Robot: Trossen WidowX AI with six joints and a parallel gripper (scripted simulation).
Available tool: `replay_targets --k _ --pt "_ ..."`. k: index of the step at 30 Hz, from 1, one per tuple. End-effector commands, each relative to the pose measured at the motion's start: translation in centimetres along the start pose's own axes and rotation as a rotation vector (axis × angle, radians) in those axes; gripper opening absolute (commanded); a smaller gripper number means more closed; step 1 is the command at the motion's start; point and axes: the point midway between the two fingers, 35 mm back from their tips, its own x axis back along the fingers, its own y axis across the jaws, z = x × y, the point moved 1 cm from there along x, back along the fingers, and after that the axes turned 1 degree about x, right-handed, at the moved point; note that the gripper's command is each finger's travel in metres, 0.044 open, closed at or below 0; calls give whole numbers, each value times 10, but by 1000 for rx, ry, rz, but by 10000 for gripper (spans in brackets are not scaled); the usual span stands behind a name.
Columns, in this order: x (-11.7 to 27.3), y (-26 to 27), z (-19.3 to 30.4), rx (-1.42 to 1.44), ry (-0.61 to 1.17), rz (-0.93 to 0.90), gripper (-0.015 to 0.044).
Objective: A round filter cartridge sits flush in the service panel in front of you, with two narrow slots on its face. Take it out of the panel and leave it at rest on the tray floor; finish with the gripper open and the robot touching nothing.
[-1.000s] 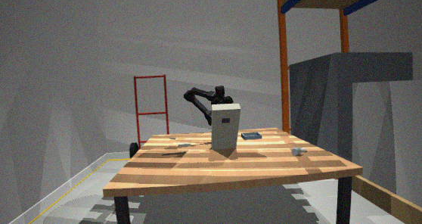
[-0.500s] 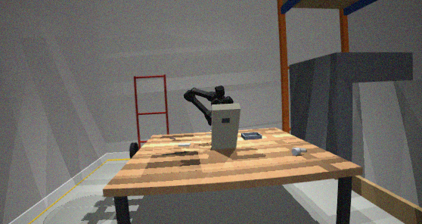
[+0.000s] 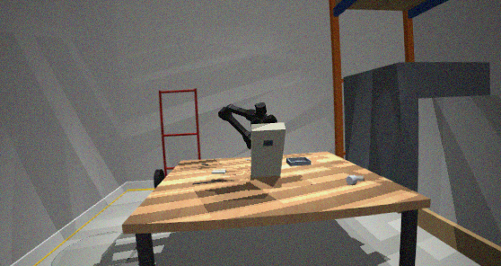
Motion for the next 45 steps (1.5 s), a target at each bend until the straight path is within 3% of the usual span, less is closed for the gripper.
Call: replay_targets --k 1,18,31,45 --pt "-4 2 1 5 3 -6 110" --pt "-9 2 1 5 3 -6 110" --pt "-3 0 0 2 -1 4 0" --pt "-9 1 1 -433 4 -5 0"
